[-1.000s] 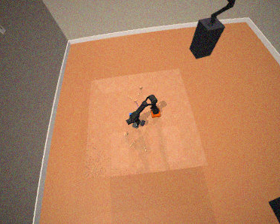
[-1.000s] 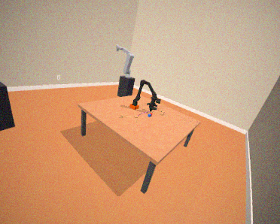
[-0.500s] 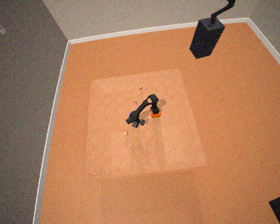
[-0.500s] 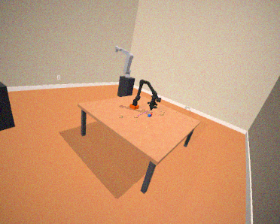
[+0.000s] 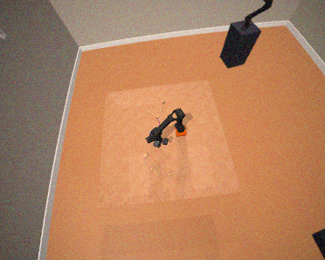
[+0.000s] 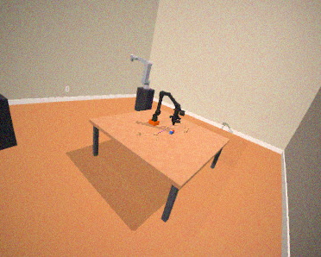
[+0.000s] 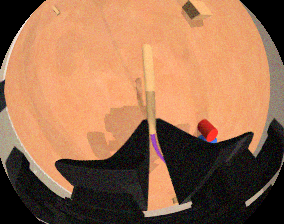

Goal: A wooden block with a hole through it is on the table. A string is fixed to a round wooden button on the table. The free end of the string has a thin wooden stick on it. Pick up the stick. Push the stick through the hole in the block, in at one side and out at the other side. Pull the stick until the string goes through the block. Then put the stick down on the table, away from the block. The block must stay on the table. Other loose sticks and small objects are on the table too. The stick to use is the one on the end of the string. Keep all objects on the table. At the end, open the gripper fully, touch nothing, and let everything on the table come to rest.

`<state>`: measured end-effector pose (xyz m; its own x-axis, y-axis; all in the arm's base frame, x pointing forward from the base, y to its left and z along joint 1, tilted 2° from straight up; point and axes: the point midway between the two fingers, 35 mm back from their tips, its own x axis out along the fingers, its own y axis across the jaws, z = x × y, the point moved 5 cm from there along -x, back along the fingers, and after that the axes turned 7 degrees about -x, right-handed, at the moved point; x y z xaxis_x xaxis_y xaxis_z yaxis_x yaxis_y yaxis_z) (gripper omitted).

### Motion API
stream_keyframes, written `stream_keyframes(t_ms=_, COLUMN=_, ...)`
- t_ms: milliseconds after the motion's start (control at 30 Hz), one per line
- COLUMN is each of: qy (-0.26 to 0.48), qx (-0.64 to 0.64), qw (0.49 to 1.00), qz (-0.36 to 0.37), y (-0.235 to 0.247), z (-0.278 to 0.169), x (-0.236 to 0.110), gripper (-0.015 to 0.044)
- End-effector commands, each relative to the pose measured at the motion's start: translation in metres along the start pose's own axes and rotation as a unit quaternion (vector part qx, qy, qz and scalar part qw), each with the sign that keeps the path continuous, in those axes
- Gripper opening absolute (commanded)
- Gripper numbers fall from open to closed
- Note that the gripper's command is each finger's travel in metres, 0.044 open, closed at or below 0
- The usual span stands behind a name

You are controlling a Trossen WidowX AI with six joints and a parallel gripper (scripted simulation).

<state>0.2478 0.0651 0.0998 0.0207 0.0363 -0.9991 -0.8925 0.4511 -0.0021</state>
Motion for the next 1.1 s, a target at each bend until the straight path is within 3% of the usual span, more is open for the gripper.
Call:
stream_keyframes(t_ms=0, qy=0.0, qx=0.0, qw=1.0, qz=0.0, y=0.0, z=0.0, x=0.0, gripper=0.0)
stream_keyframes(t_ms=267, qy=0.0, qx=0.009, qw=1.0, qz=0.0, y=-0.001, z=0.0, x=-0.001, gripper=0.0)
stream_keyframes(t_ms=1067, qy=0.02, qx=0.311, qw=0.95, qz=0.006, y=-0.024, z=-0.019, x=-0.002, gripper=0.0)
